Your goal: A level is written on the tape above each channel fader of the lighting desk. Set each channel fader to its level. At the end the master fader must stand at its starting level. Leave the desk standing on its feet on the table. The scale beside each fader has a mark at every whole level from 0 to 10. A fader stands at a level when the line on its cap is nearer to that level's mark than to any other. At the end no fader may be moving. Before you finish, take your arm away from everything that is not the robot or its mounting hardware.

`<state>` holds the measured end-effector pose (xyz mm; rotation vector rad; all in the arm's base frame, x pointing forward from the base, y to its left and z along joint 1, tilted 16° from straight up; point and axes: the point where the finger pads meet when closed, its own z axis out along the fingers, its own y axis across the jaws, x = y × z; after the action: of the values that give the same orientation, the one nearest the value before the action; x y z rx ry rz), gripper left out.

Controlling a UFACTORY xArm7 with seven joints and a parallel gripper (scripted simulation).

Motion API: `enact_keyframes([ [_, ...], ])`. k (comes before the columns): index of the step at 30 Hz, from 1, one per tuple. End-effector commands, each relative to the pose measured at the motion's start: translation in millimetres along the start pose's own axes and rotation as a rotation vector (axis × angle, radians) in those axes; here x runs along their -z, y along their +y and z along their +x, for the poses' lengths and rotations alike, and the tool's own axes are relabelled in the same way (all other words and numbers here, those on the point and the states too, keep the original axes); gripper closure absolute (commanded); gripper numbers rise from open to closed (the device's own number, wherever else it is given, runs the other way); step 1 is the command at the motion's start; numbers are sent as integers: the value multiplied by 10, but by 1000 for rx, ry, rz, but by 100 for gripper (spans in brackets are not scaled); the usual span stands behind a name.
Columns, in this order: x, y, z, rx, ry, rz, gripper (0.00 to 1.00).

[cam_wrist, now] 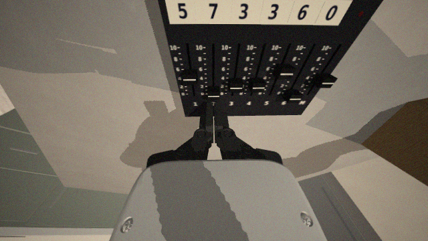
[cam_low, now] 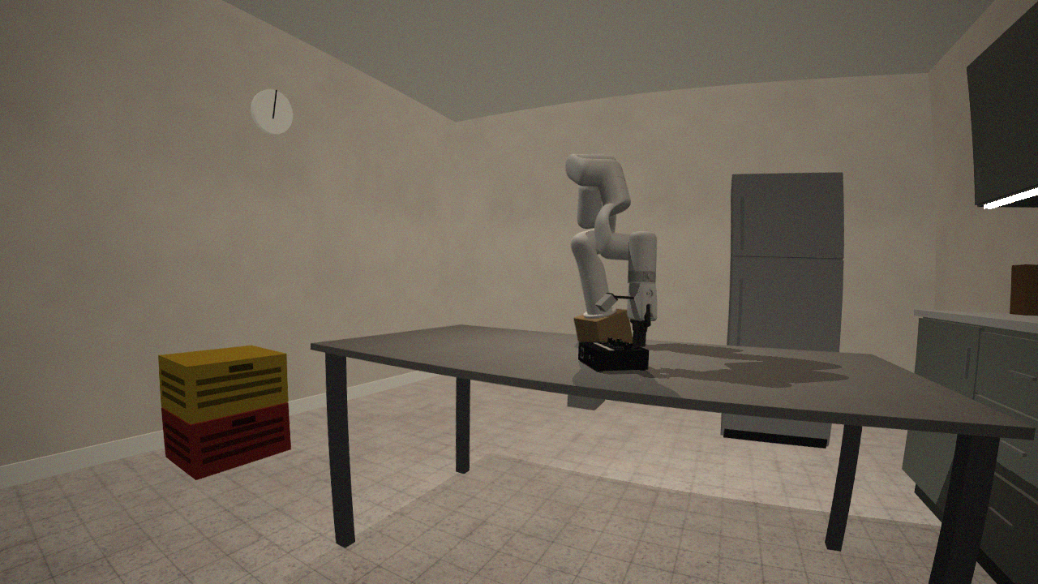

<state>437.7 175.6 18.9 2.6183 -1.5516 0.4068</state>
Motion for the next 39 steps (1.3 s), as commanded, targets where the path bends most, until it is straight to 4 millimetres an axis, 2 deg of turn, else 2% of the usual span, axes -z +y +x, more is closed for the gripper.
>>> enact_keyframes([
  [1, 12, -15, -3, 0, -1, 4, 100],
  [39, 12, -15, 84, 0, -1, 4, 100],
])
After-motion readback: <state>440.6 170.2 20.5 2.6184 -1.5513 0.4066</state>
